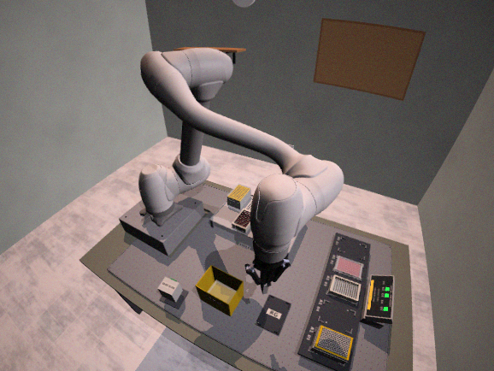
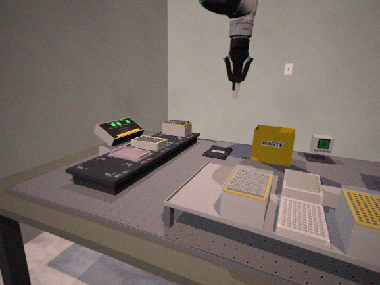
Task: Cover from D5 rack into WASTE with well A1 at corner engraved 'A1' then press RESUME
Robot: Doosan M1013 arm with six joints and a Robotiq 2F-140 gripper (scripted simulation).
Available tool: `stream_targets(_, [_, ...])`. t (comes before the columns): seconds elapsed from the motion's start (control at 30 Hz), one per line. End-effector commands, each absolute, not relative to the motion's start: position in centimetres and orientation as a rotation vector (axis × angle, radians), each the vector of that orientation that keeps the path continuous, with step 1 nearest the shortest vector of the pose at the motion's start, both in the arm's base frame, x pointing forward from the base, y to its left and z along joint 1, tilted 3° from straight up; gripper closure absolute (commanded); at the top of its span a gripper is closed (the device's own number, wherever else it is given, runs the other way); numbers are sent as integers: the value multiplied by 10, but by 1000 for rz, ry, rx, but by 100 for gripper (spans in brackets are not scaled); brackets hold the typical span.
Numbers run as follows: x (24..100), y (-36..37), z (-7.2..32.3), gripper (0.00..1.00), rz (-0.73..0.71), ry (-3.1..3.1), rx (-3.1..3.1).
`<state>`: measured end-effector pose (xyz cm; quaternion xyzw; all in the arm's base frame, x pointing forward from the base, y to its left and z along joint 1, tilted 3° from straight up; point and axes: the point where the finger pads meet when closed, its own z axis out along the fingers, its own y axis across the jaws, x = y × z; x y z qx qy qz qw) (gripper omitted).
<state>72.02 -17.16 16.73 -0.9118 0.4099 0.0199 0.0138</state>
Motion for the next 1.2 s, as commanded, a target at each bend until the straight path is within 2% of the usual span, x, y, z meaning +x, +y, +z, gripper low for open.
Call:
stream_targets(0.0, [701, -173, 168, 100, 60, 1168, -2884])
stream_targets(1.17, [552, -188, 171, 100, 44, 262, -3091])
